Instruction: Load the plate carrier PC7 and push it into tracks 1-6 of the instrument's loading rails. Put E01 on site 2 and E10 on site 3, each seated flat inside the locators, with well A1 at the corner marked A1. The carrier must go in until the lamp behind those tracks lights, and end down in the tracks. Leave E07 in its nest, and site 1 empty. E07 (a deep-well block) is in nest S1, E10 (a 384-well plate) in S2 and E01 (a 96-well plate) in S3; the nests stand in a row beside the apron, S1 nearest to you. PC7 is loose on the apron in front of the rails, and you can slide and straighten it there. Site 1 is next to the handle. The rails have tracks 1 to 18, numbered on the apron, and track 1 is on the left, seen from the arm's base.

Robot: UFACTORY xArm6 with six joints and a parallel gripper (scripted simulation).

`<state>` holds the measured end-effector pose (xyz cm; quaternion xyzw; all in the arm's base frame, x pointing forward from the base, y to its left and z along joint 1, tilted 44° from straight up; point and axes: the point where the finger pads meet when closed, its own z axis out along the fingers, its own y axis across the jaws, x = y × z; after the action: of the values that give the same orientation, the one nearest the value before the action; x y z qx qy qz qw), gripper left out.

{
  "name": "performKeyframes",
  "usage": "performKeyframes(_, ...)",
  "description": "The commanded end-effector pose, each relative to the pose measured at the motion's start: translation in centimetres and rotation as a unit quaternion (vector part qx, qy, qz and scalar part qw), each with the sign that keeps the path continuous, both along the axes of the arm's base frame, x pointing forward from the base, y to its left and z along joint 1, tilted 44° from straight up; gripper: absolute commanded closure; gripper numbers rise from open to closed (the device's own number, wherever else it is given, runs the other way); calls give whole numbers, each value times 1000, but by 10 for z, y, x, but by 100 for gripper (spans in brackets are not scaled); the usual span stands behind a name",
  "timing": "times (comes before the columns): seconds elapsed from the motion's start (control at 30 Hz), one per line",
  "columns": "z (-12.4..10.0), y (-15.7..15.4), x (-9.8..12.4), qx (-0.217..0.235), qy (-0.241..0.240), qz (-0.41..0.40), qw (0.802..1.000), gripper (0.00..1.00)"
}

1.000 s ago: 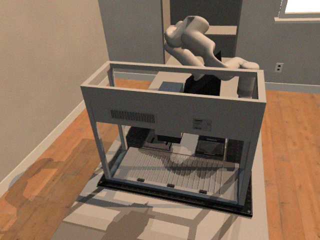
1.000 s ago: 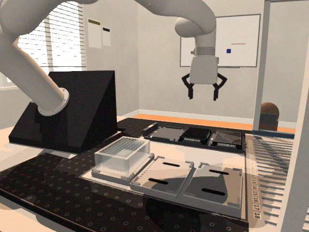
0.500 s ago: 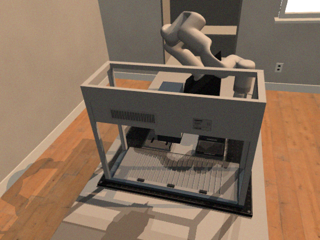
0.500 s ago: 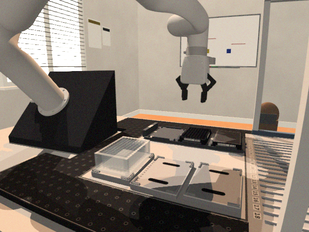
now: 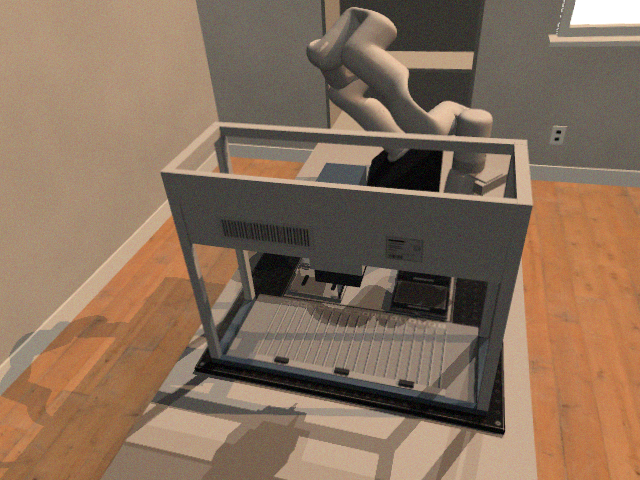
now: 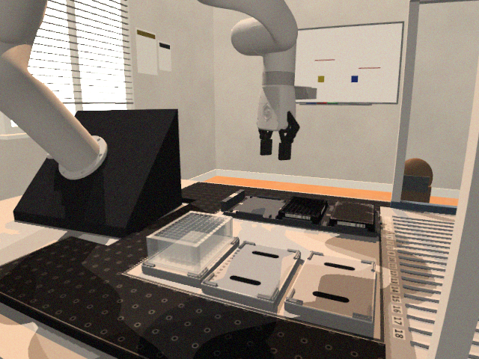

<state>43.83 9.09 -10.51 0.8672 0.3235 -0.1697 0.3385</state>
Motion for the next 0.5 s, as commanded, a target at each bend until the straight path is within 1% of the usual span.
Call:
performKeyframes(0.0,9,-4,-20,0,-68,-50,996,18)
performKeyframes(0.1,14,-8,-34,-3,-102,-85,991,18)
performKeyframes(0.17,14,-8,-34,-3,-102,-85,991,18)
performKeyframes(0.2,15,-10,-38,-4,-114,-97,989,18)
performKeyframes(0.33,22,-15,-56,-8,-159,-144,977,18)
performKeyframes(0.47,28,-20,-75,-12,-204,-191,960,18)
